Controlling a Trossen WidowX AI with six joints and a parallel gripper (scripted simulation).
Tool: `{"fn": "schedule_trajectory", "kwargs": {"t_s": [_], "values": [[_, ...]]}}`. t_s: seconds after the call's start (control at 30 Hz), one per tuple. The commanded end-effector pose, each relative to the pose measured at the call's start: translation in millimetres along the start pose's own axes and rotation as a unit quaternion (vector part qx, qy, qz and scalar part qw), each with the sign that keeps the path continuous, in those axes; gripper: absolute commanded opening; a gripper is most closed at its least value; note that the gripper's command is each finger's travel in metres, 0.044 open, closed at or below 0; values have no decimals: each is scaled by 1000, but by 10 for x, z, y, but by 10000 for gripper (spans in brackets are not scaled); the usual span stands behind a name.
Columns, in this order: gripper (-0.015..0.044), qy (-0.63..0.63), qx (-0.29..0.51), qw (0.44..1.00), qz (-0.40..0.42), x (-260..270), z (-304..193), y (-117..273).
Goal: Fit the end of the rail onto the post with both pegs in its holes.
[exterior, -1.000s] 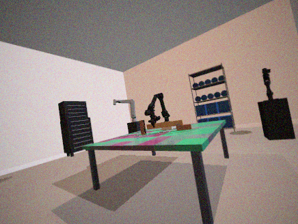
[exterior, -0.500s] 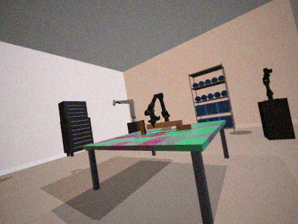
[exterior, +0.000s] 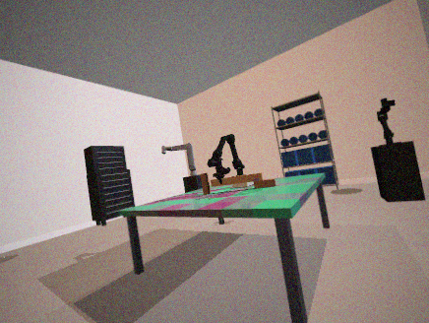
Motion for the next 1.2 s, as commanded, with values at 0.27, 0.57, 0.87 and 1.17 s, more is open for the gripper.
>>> {"fn": "schedule_trajectory", "kwargs": {"t_s": [0.27, 0.57, 0.87, 1.17], "values": [[0, 2, 2, 1000, -1, -10, -43, 19], [0, 2, 2, 1000, -1, -11, -69, 27], [0, 2, 2, 1000, -1, -11, -98, 24], [0, 2, 2, 1000, -1, -11, -125, 16]]}}
Point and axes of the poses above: the point midway between the two fingers, 35 mm back from their tips, its own y axis back along the fingers, its own x axis across the jaws, z = x × y, the point moved 5 cm from there along y, back along the fingers, and after that the axes turned 2 degrees about y, right-handed, at the moved point
